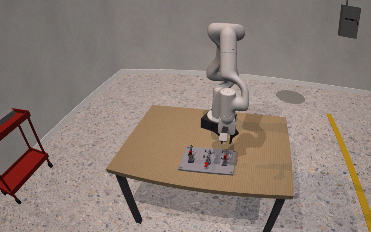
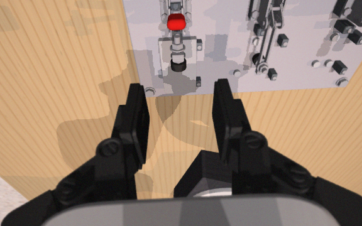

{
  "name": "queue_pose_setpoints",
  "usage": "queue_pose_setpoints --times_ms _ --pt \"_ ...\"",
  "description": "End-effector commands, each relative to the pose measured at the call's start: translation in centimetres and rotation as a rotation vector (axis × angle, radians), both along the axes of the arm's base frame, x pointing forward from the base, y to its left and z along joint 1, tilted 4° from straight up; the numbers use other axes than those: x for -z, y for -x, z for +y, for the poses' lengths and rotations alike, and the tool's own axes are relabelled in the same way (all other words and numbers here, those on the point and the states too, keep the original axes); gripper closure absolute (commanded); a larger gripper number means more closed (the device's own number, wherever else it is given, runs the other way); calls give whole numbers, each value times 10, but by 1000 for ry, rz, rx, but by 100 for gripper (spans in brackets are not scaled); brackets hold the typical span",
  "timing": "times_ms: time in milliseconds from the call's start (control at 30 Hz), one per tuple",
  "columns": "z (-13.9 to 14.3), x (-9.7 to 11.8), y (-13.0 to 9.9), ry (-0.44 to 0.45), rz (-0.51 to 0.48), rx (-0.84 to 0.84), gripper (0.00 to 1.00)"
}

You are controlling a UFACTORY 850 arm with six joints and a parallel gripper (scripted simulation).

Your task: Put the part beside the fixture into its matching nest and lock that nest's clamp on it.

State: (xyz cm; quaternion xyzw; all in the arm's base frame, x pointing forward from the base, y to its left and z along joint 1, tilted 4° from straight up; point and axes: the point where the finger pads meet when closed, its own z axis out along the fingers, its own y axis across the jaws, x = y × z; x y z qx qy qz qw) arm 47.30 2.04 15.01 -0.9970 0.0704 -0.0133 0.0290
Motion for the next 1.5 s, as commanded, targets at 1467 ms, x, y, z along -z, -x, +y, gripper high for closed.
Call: queue_pose_setpoints --times_ms 1467 --pt "5 96 -5 0 -2 0 53"
